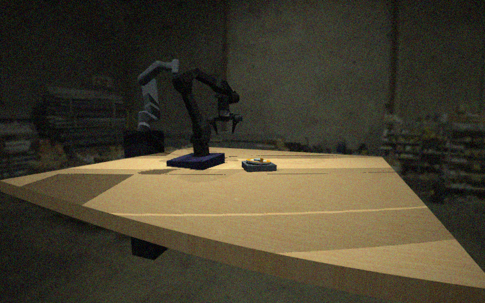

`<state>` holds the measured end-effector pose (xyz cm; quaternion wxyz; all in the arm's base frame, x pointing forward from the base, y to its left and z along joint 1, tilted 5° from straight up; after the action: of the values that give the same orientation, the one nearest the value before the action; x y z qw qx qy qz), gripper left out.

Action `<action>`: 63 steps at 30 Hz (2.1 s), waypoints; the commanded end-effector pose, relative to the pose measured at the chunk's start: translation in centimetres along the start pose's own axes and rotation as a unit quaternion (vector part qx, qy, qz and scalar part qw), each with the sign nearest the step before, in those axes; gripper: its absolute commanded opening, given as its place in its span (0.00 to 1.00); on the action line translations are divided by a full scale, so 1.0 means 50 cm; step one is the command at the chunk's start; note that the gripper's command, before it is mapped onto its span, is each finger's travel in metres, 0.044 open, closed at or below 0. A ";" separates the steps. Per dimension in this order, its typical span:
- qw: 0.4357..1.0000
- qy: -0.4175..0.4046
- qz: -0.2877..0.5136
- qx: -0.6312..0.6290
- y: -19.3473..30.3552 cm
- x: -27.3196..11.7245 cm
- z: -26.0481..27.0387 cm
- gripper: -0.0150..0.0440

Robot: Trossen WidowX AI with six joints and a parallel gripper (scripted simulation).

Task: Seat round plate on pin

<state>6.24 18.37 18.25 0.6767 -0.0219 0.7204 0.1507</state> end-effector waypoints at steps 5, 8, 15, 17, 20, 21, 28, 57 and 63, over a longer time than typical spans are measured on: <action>0.998 -0.017 -0.014 -0.056 -0.017 -0.010 0.080 0.71; 0.994 -0.026 -0.030 -0.104 -0.047 -0.019 0.149 0.58; 0.978 -0.028 -0.057 -0.199 -0.136 -0.035 0.260 0.26; 0.975 -0.027 -0.061 -0.211 -0.151 -0.037 0.273 0.25; 0.967 -0.024 -0.068 -0.244 -0.195 -0.044 0.311 0.25; 0.965 -0.023 -0.070 -0.253 -0.208 -0.045 0.320 0.25; 0.943 -0.008 -0.088 -0.321 -0.312 -0.054 0.375 0.25; 0.866 0.064 -0.101 -0.486 -0.618 -0.048 0.416 0.25; 0.865 0.064 -0.101 -0.486 -0.634 0.016 0.415 0.25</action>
<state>33.91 -6.36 12.74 0.5491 -0.4317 0.5884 0.4073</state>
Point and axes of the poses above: the point midway between the two fingers, 35 mm back from their tips, its own x axis out along the fingers, its own z axis across the jaws, y = z × x, the point moved 7 cm from there along -x, back along the fingers, and after that the axes turned 10 degrees about x, right-handed, at the moved point
